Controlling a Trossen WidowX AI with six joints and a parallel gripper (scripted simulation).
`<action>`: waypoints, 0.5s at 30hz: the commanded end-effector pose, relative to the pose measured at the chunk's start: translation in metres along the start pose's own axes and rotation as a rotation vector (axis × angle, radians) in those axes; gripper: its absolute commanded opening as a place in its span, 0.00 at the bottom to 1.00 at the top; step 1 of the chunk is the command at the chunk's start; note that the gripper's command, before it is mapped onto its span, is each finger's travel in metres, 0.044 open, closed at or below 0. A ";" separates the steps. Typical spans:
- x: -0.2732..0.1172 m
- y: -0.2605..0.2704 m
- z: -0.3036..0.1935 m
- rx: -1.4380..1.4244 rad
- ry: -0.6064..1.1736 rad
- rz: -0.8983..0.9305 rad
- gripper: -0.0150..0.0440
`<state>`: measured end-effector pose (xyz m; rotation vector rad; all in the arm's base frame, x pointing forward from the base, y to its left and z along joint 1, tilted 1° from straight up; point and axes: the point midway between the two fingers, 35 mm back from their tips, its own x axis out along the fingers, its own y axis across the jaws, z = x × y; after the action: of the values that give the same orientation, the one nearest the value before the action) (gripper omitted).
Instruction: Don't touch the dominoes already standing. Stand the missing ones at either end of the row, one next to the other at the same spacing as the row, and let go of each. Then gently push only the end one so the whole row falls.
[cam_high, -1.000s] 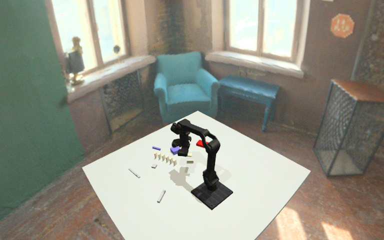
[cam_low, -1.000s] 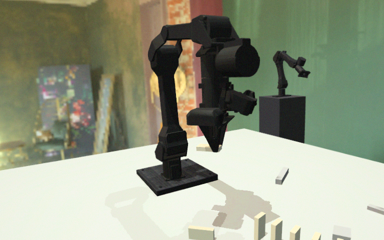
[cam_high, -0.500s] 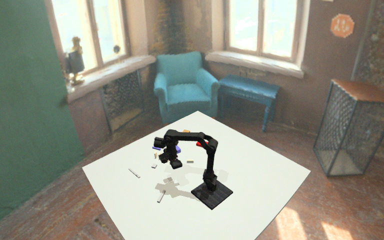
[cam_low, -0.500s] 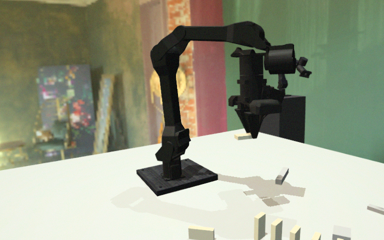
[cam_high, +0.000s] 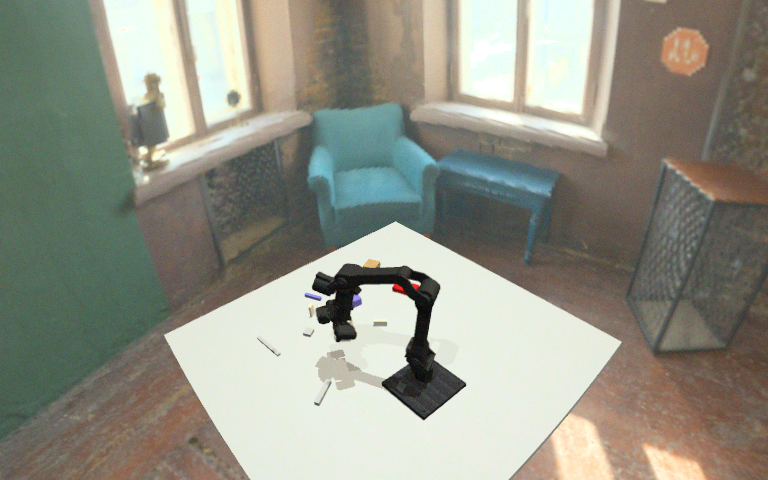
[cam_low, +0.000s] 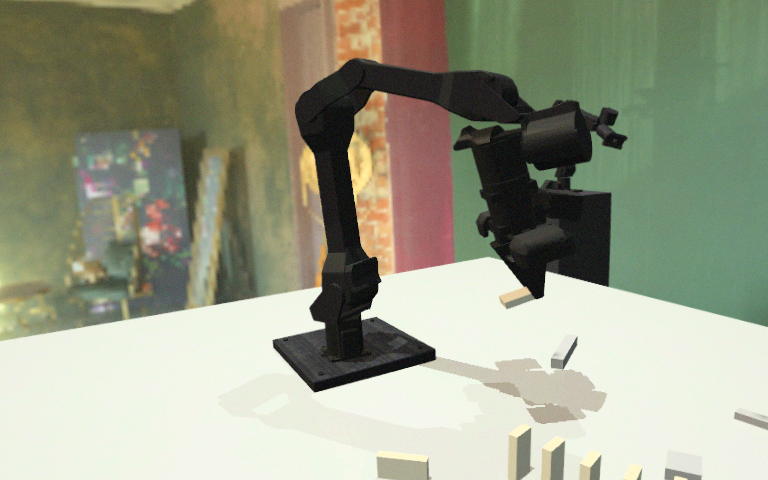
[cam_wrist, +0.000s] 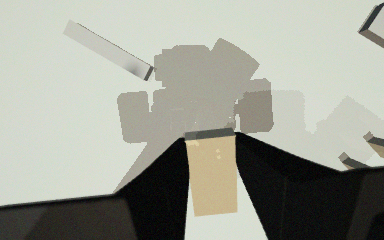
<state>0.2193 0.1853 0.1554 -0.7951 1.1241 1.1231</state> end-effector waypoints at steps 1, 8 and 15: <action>0.008 -0.006 0.004 0.048 -0.094 0.014 0.44; 0.018 -0.018 0.010 0.106 -0.259 0.030 0.44; 0.023 -0.030 0.013 0.145 -0.420 0.042 0.44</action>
<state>0.2487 0.1961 0.1384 -0.4612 0.9021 1.1570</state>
